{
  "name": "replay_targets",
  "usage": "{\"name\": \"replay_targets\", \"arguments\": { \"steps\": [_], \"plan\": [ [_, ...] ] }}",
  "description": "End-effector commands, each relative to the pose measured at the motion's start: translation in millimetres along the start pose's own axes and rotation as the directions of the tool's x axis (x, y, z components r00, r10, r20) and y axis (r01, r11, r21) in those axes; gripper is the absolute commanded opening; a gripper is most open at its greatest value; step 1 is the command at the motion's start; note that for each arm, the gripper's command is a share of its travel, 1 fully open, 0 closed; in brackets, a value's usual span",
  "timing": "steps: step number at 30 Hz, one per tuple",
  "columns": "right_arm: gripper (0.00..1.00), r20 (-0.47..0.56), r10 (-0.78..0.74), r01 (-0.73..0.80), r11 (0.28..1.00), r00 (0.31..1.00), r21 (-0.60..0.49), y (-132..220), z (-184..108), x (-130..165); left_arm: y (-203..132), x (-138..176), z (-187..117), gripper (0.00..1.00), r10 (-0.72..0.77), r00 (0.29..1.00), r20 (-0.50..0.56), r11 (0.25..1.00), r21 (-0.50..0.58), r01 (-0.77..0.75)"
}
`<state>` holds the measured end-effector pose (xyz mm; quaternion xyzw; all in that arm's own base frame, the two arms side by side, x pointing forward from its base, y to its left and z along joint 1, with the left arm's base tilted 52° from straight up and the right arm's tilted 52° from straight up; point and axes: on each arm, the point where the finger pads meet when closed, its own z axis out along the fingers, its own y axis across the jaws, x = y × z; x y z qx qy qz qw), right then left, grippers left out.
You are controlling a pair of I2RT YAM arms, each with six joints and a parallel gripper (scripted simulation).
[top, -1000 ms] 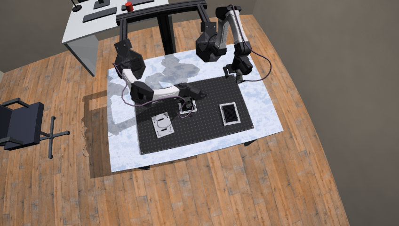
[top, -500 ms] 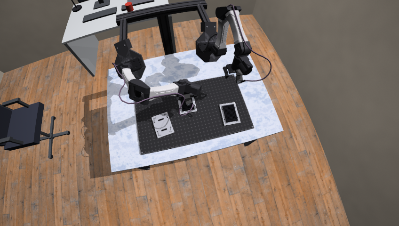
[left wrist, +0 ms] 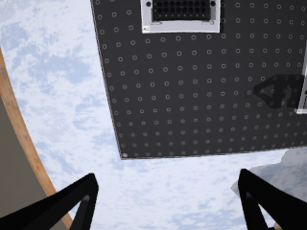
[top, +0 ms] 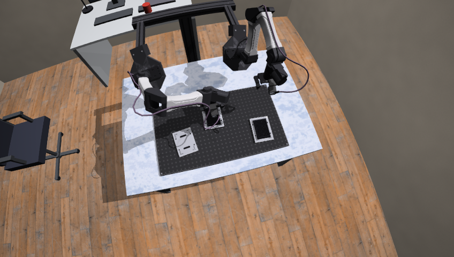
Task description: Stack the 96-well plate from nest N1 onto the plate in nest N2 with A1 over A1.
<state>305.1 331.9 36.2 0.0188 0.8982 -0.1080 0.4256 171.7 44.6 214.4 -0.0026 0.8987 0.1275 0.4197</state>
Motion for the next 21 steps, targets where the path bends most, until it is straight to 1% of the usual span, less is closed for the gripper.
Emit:
{"name": "replay_targets", "arguments": {
  "steps": [1,2,3,5,6,16,17,21],
  "plan": [
    [1.00,0.015,0.009,-0.008,1.000,1.000,-0.007,0.8,-24.7,-7.3,1.6,-1.7,-1.7,1.00,-0.006,1.000,0.005,1.000,-0.009,0.006],
    [1.00,0.015,0.009,-0.009,1.000,1.000,-0.008,0.8,-26.6,-7.2,1.6,-1.7,-1.7,1.00,-0.006,1.000,0.005,1.000,-0.009,0.006],
    [1.00,0.008,0.015,-0.015,1.000,1.000,0.015,-4.5,-17.3,-8.6,1.6,-1.7,-1.7,1.00,-0.006,1.000,0.005,1.000,-0.009,0.006],
    [1.00,0.008,0.015,-0.015,1.000,1.000,0.015,-4.5,-17.3,-8.6,1.6,-1.7,-1.7,1.00,-0.006,1.000,0.005,1.000,-0.009,0.006],
    [1.00,-0.001,0.024,-0.024,0.999,1.000,0.047,-12.5,-4.0,-10.2,1.6,-1.7,-1.7,1.00,-0.006,1.000,0.005,1.000,-0.009,0.006],
    [1.00,-0.001,0.016,-0.015,0.999,1.000,0.044,-11.2,-5.5,-8.1,1.6,-1.7,-1.7,1.00,-0.006,1.000,0.005,1.000,-0.009,0.006],
    [1.00,-0.004,0.001,-0.001,1.000,1.000,0.022,-5.6,-11.2,-1.5,1.6,-1.7,-1.7,1.00,-0.006,1.000,0.005,1.000,-0.009,0.006],
    [1.00,-0.004,0.001,-0.001,1.000,1.000,0.022,-5.6,-11.2,-1.5,1.6,-1.7,-1.7,1.00,-0.006,1.000,0.005,1.000,-0.009,0.006]
  ]
}}
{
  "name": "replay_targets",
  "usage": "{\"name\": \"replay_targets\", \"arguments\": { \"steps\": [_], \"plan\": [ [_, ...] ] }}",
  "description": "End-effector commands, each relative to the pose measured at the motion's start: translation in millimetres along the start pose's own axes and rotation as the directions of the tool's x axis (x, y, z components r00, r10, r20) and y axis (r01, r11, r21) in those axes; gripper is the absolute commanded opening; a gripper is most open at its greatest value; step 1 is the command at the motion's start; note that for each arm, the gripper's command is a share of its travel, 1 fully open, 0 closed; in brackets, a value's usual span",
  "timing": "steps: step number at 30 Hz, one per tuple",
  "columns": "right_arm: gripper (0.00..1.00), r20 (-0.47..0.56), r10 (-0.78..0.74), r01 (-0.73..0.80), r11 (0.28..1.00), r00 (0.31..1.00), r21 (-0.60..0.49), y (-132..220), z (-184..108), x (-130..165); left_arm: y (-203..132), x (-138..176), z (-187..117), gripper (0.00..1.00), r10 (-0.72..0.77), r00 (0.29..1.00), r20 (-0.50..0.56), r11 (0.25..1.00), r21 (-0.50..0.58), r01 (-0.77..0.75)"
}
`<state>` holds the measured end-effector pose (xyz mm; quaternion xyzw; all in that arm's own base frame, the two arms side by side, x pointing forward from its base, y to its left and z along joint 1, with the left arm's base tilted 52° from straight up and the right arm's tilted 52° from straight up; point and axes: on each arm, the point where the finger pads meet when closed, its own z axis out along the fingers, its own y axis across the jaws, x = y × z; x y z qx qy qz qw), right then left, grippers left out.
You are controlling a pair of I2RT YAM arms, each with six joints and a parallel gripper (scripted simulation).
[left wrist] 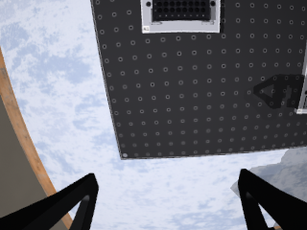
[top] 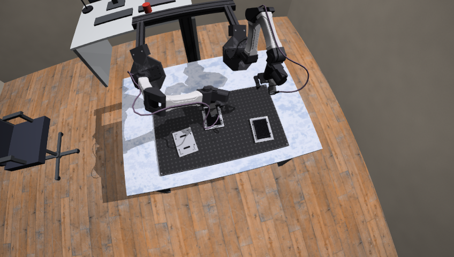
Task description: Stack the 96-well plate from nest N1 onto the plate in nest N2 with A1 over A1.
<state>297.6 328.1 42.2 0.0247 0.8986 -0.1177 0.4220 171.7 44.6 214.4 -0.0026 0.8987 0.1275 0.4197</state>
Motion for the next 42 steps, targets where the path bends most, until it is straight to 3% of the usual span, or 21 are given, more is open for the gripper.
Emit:
{"name": "replay_targets", "arguments": {
  "steps": [1,7,42],
  "plan": [
    [1.00,0.004,0.000,0.000,1.000,1.000,-0.001,0.1,-2.5,-1.8,1.6,-1.7,-1.7,1.00,-0.006,1.000,0.005,1.000,-0.009,0.006],
    [1.00,0.004,0.000,0.000,1.000,1.000,-0.001,0.1,-2.5,-1.8,1.6,-1.7,-1.7,1.00,-0.006,1.000,0.005,1.000,-0.009,0.006],
    [1.00,0.012,-0.050,0.050,0.999,0.999,-0.002,-145.3,-63.7,-0.3,1.6,-1.7,-1.7,1.00,-0.006,1.000,0.005,1.000,-0.009,0.006]
  ]
}}
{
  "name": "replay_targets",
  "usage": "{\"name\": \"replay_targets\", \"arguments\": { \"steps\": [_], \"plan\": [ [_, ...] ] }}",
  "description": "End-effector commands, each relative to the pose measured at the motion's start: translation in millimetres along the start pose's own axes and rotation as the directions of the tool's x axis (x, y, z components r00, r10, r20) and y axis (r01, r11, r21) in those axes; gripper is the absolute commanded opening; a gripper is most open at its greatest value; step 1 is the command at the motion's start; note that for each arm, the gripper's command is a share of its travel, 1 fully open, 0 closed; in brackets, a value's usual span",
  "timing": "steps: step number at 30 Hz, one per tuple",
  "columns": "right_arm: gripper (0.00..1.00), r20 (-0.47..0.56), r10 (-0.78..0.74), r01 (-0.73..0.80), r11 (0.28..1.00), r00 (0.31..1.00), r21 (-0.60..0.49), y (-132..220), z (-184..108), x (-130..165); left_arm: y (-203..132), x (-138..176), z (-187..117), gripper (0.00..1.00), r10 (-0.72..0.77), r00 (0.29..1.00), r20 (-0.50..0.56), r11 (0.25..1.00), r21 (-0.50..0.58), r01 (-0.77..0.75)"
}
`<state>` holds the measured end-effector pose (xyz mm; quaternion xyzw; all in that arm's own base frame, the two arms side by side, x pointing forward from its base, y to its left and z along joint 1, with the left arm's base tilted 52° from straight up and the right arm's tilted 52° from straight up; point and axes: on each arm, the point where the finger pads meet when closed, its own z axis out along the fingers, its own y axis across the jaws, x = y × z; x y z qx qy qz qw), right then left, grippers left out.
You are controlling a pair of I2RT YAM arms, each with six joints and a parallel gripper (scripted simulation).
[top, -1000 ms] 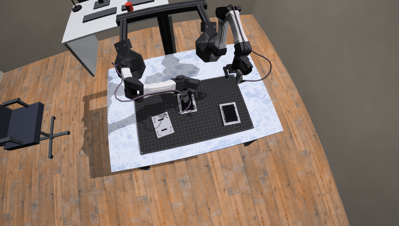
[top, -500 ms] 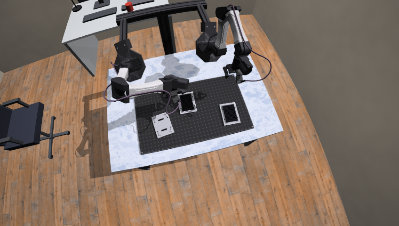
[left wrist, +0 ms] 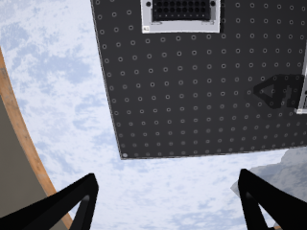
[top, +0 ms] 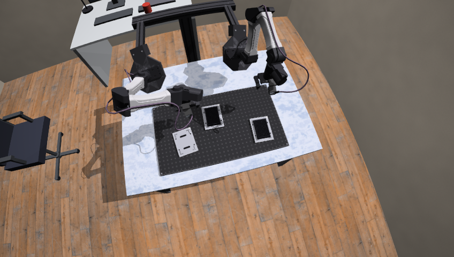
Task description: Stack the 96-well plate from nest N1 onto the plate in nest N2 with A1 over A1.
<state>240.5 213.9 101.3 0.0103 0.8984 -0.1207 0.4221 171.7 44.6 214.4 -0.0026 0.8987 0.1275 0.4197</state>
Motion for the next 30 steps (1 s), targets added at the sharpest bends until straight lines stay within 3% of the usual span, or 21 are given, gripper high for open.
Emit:
{"name": "replay_targets", "arguments": {
  "steps": [1,30],
  "plan": [
    [1.00,0.008,-0.021,0.021,1.000,1.000,0.005,-19.5,-12.6,2.4,1.6,-1.7,-1.7,1.00,-0.006,1.000,0.005,1.000,-0.009,0.006],
    [1.00,0.004,-0.022,0.022,1.000,1.000,0.016,-136.2,-55.4,5.4,1.6,-1.7,-1.7,1.00,-0.006,1.000,0.005,1.000,-0.009,0.006]
  ]
}}
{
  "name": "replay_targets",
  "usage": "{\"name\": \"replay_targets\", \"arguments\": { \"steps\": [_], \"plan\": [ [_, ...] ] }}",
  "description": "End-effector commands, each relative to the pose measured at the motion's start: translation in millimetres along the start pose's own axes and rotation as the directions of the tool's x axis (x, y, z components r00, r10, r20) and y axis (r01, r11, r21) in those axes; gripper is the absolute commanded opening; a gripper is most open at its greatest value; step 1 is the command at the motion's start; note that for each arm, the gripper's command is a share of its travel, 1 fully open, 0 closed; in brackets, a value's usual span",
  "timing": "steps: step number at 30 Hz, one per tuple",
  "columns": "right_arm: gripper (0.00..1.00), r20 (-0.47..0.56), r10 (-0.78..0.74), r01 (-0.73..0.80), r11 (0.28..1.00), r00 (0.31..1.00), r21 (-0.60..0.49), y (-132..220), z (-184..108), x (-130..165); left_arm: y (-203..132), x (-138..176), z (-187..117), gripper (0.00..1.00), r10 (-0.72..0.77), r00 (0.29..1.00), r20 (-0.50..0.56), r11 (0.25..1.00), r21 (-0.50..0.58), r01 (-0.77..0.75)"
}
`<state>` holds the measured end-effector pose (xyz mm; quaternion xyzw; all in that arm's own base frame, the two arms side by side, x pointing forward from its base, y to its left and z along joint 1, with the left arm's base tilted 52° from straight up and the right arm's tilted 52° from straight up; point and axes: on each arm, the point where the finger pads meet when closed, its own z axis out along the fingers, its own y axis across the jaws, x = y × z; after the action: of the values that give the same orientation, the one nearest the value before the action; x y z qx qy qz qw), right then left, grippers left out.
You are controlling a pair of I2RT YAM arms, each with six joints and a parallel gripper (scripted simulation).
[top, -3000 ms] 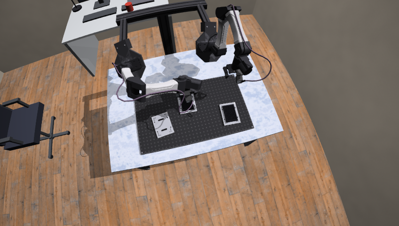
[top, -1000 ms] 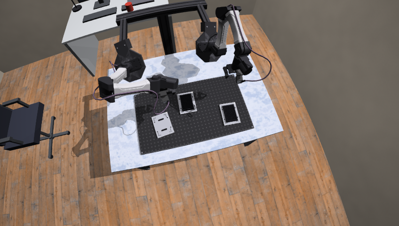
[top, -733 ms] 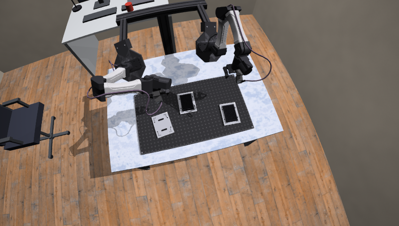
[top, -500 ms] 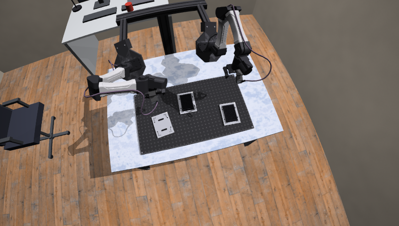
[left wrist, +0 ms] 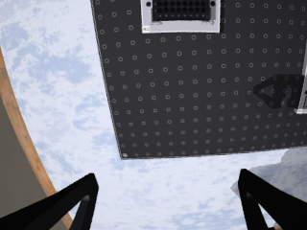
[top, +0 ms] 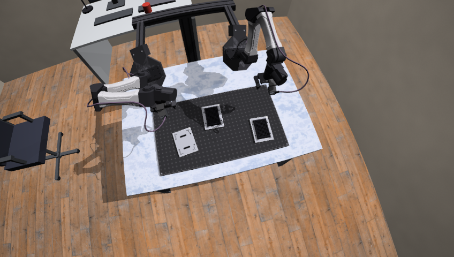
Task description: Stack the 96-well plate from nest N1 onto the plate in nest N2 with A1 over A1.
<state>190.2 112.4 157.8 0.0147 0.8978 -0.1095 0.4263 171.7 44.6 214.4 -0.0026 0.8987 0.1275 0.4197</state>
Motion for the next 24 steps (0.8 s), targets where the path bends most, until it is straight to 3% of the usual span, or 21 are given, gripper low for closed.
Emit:
{"name": "replay_targets", "arguments": {
  "steps": [1,19,24],
  "plan": [
    [1.00,-0.003,-0.041,0.041,0.999,0.999,0.032,-24.6,-7.8,7.1,1.6,-1.7,-1.7,1.00,-0.006,1.000,0.005,1.000,-0.009,0.006],
    [1.00,-0.009,-0.027,0.027,0.999,1.000,0.027,-34.0,-13.3,4.5,1.6,-1.7,-1.7,1.00,-0.006,1.000,0.005,1.000,-0.009,0.006],
    [1.00,-0.009,-0.027,0.027,0.999,1.000,0.027,-34.0,-13.3,4.5,-23.5,6.0,12.9,1.00,0.046,0.998,-0.032,0.999,-0.013,-0.046]
  ]
}}
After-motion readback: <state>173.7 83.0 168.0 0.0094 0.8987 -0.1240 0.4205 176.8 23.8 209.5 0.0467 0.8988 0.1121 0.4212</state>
